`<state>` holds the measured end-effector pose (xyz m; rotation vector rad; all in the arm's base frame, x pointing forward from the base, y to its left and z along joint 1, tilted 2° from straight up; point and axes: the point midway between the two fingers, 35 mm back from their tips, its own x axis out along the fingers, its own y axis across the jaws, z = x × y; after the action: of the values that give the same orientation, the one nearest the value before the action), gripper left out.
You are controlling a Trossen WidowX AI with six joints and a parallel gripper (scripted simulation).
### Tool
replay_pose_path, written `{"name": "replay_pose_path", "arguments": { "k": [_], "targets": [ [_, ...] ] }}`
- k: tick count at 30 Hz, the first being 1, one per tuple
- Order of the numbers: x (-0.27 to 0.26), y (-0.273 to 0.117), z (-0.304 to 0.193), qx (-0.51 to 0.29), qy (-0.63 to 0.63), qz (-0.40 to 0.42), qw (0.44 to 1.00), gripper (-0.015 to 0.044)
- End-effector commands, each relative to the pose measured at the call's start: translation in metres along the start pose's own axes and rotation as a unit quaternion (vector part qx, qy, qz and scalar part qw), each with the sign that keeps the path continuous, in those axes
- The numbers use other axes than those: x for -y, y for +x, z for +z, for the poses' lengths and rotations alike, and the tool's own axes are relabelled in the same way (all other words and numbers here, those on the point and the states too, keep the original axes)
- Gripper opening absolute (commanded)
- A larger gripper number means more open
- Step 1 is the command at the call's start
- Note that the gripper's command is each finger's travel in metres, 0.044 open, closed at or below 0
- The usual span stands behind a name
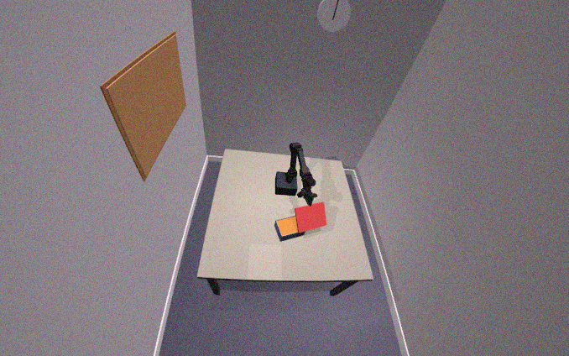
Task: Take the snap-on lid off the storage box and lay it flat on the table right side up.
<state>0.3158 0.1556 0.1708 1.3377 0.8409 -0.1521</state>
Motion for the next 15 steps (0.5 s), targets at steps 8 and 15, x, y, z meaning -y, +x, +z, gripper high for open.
{"name": "replay_pose_path", "arguments": {
  "k": [8,15],
  "targets": [
    [0.000,-0.004,-0.023,0.000,0.002,0.005,1.000,0.0000],
    [0.001,-0.005,-0.037,0.000,0.003,0.005,1.000,0.0000]
  ]
}}
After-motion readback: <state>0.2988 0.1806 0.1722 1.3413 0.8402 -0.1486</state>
